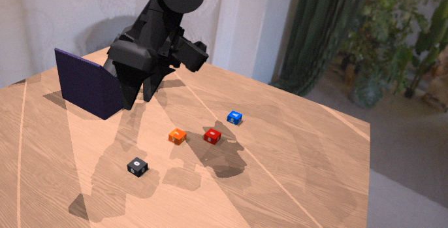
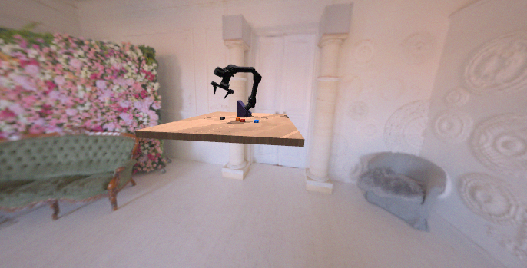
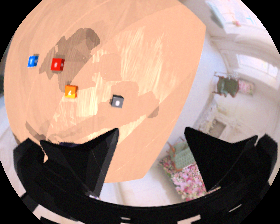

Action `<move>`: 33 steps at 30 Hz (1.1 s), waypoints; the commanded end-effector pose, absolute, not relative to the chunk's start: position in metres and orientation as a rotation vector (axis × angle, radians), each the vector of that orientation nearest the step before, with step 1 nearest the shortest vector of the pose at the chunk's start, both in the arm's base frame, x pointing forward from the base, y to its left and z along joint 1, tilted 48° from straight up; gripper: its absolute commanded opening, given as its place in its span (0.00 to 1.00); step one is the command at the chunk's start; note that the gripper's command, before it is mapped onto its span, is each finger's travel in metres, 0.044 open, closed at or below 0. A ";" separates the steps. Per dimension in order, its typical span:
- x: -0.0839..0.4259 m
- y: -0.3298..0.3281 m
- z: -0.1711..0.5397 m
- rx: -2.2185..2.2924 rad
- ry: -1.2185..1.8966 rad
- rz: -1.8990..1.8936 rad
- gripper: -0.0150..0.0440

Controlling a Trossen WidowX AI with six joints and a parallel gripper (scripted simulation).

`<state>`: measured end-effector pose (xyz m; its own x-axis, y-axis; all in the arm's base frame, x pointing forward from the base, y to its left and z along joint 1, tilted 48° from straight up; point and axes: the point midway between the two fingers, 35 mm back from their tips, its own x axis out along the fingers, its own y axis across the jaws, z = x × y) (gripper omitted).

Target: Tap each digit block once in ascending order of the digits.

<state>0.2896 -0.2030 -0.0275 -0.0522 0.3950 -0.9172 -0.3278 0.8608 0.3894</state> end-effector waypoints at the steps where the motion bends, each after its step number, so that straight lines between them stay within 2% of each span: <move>1: 0.269 -0.163 -0.064 0.556 1.517 0.653 0.93; 30: 0.267 -0.158 -0.068 0.620 1.516 0.657 0.93; 33: 0.272 -0.145 -0.051 0.620 1.517 0.655 0.93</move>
